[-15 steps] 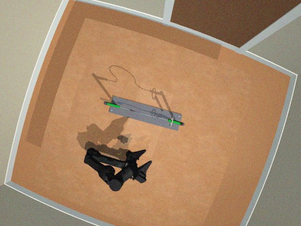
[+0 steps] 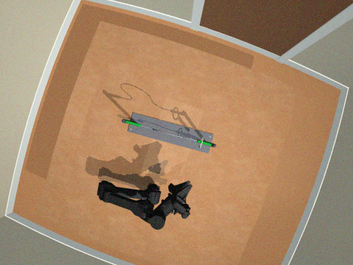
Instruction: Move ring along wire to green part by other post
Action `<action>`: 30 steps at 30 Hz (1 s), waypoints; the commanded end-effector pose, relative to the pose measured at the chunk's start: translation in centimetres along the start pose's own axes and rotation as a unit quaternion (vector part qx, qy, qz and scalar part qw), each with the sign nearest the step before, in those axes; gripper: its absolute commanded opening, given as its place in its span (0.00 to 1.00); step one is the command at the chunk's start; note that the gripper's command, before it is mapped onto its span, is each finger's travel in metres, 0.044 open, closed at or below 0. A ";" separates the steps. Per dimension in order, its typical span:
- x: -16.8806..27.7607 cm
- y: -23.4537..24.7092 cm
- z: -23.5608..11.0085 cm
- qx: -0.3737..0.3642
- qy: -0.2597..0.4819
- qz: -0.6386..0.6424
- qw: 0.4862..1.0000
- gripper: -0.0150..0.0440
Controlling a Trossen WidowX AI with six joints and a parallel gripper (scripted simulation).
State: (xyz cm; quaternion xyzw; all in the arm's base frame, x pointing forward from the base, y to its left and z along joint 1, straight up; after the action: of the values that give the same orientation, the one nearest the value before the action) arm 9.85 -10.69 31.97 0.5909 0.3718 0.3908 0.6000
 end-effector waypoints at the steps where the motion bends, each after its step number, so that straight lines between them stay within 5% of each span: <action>1: -1.8 -1.2 1.7 0.004 0.022 -0.075 0.997 0.53; 15: -5.8 -7.4 6.7 -0.011 0.092 -0.339 0.936 0.53; 30: -5.2 -16.0 9.2 -0.068 0.153 -0.586 0.793 0.53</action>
State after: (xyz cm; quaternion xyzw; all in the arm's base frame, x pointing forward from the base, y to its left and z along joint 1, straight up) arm 16.00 -19.73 17.88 0.2013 0.6909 0.1004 0.6871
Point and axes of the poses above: the point midway between the two fingers, 35 mm back from their tips, its own z axis out along the fingers, its own y axis across the jaws, x = y × z, the point moved 5 cm from there along -z, back along the fingers, and after that the axes turned 10 degrees about -z, right-handed, at the moved point
